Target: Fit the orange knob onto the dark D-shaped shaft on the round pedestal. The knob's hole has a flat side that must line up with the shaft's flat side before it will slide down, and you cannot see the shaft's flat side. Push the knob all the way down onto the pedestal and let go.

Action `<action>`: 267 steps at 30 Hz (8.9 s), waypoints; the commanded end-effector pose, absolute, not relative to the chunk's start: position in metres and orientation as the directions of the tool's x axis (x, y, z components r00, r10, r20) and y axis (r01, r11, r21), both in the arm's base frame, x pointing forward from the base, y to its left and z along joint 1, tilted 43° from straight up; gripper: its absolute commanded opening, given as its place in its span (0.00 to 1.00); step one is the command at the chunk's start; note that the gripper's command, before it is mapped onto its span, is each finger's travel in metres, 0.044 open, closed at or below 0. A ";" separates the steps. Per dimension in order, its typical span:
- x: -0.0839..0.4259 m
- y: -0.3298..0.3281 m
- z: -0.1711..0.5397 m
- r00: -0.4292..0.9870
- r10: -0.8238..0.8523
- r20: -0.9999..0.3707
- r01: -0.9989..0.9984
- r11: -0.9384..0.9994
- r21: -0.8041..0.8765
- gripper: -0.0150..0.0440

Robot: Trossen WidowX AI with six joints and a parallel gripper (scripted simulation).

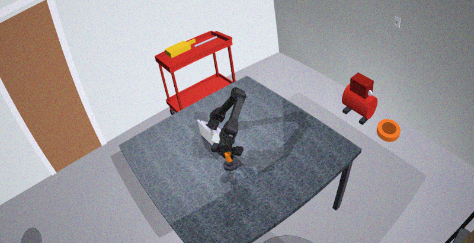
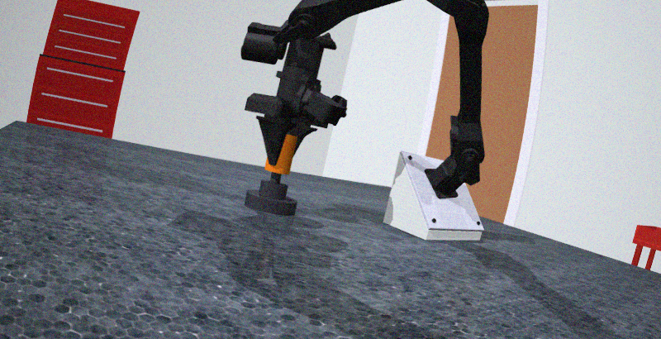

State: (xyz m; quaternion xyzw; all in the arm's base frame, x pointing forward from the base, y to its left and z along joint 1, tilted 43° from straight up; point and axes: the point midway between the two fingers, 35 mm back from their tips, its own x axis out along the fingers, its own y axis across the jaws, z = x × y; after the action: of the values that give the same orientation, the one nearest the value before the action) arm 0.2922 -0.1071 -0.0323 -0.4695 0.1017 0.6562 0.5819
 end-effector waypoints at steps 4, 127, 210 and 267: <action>0.293 -0.106 -0.034 0.117 0.668 -0.734 -0.857 -0.306 -0.415 0.25; 0.297 -0.109 -0.035 0.118 0.668 -0.735 0.398 0.646 0.651 0.25; 0.296 -0.112 -0.032 0.118 0.668 -0.735 0.579 0.555 0.597 0.25; 0.295 -0.108 -0.036 0.118 0.668 -0.735 0.554 0.570 0.607 0.25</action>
State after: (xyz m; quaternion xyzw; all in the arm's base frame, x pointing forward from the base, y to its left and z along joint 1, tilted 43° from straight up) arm 0.2940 -0.1082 -0.0355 0.4635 0.6632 0.0457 0.5859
